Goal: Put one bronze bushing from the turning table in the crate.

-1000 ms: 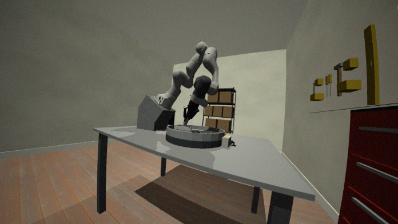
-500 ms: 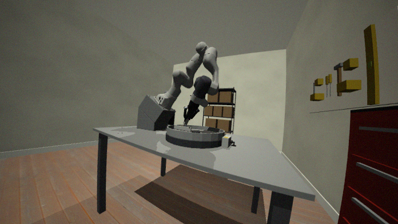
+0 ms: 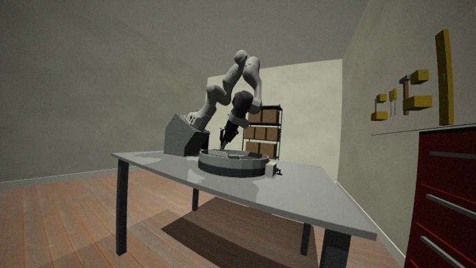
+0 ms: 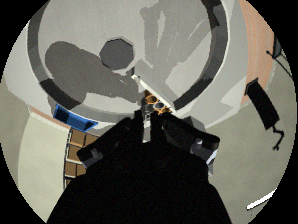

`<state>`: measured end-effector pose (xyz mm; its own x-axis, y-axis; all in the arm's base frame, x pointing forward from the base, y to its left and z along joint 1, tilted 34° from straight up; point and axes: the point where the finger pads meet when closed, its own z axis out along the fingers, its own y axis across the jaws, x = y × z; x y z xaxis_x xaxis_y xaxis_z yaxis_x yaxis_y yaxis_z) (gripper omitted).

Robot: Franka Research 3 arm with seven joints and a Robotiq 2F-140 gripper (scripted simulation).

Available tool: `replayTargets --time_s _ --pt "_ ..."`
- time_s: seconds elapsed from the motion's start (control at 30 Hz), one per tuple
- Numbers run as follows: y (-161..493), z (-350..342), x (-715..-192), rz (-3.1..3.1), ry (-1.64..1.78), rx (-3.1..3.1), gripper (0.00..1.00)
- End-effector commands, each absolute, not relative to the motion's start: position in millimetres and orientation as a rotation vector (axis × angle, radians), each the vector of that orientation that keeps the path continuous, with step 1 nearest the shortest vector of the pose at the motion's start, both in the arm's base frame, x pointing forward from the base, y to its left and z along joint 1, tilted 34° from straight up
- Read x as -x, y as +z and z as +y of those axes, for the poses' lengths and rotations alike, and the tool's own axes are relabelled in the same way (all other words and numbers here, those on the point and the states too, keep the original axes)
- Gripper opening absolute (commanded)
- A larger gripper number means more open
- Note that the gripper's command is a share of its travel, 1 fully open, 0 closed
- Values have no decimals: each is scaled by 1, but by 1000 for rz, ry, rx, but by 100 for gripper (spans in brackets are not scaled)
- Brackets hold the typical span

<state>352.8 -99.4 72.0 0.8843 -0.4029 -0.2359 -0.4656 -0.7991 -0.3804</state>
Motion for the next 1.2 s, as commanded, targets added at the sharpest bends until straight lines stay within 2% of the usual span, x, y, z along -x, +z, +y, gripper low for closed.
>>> replayTargets --time_s 0.0,1.17 --pt "72 -98 -354 635 198 2618 6" --pt "64 -97 -359 635 198 2618 6"
